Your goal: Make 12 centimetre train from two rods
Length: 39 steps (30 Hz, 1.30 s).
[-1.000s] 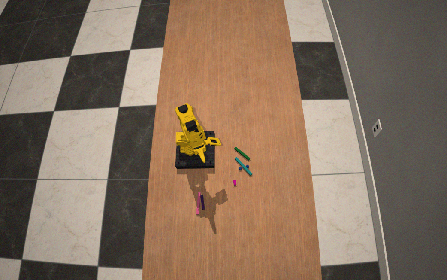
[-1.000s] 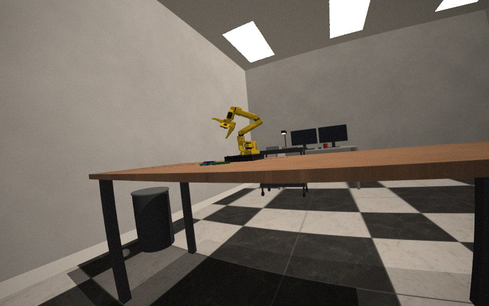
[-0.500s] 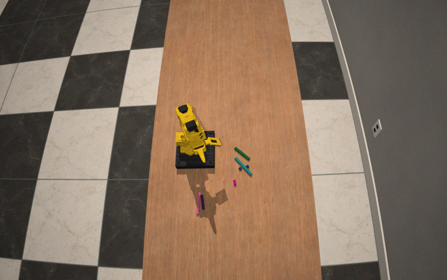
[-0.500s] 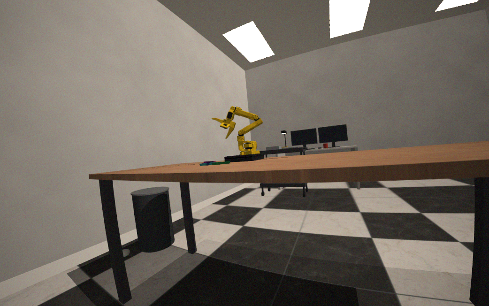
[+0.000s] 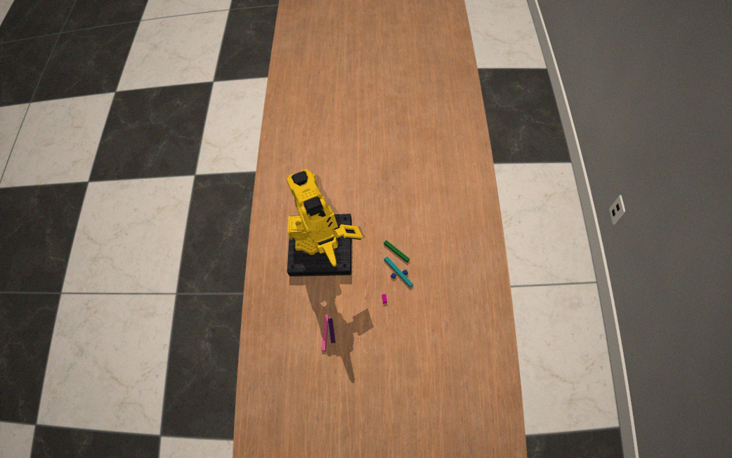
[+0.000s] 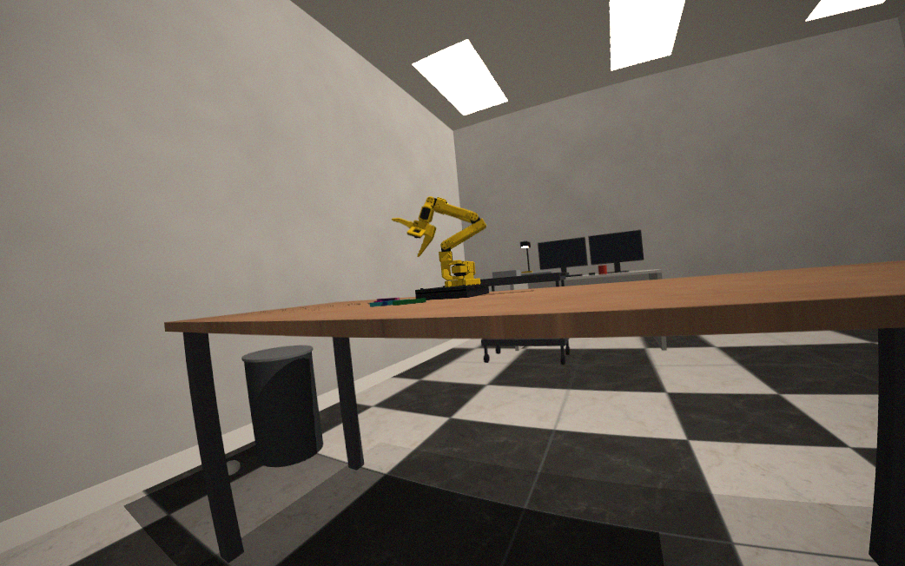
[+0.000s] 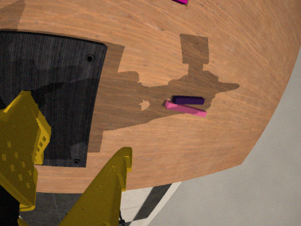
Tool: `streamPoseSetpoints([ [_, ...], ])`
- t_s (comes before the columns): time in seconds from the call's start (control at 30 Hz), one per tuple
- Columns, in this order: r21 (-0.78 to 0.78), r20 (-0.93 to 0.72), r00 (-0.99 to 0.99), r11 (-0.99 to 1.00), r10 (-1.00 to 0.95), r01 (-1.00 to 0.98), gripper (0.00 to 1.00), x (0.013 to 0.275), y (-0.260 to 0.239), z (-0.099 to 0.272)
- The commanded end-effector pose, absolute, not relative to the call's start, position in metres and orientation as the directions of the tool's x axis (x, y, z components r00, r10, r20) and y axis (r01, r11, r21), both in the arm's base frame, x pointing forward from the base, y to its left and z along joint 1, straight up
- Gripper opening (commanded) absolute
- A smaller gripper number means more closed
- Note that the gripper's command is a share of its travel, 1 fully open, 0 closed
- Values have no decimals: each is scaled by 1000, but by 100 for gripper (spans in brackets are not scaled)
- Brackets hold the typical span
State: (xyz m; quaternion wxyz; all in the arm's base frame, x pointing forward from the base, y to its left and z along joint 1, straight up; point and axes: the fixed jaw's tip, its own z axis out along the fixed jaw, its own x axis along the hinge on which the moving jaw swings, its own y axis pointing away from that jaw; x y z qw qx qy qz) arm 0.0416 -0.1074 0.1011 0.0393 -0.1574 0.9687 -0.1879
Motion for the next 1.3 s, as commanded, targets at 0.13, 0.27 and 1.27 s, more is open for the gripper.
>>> streamPoseSetpoints([
  [0.13,-367,-14,-946,882,-324,-296,100,41,-108,99],
  [0.27,-367,-14,-946,882,-324,-296,100,41,-108,99],
  [1.27,-363,-9,-941,878,-338,-311,99,42,-109,99],
])
